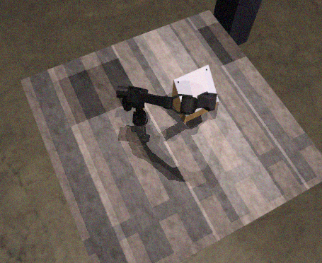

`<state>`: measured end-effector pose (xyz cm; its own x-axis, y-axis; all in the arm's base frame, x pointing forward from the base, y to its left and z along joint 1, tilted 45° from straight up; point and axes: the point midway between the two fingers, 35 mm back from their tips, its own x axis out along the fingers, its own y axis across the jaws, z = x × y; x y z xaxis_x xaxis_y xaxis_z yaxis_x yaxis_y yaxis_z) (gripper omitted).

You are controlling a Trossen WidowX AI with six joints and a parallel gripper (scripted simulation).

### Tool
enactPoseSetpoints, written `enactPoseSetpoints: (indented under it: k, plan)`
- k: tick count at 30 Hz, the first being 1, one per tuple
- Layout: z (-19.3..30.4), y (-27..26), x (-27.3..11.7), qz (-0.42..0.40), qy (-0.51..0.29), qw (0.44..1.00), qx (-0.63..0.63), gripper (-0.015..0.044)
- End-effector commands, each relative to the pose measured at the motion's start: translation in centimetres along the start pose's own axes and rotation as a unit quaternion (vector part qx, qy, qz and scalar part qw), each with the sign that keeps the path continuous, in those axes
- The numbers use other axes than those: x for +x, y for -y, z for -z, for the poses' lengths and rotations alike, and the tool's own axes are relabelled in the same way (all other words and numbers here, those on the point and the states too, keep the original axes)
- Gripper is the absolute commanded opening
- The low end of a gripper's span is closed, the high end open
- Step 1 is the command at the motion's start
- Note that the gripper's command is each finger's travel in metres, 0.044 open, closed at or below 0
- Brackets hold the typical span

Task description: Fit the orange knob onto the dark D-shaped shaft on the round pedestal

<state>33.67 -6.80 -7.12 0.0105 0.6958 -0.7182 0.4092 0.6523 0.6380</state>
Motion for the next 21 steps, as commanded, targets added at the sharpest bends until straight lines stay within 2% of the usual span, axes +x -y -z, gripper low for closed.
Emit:
enactPoseSetpoints:
  k: [1,12,18,21]
  plan:
    - [-0.11,-0.03,0.06,-0.001,0.001,1.0,0.0,0.0]
    - [-0.25,-0.05,-0.41,-0.001,0.001,1.0,0.005,0.0]
    - [-0.39,-0.14,-0.59,-0.001,0.001,0.995,0.1,0.0]
    - [-0.55,-0.17,-0.58,-0.001,0.001,0.994,0.105,0.0]
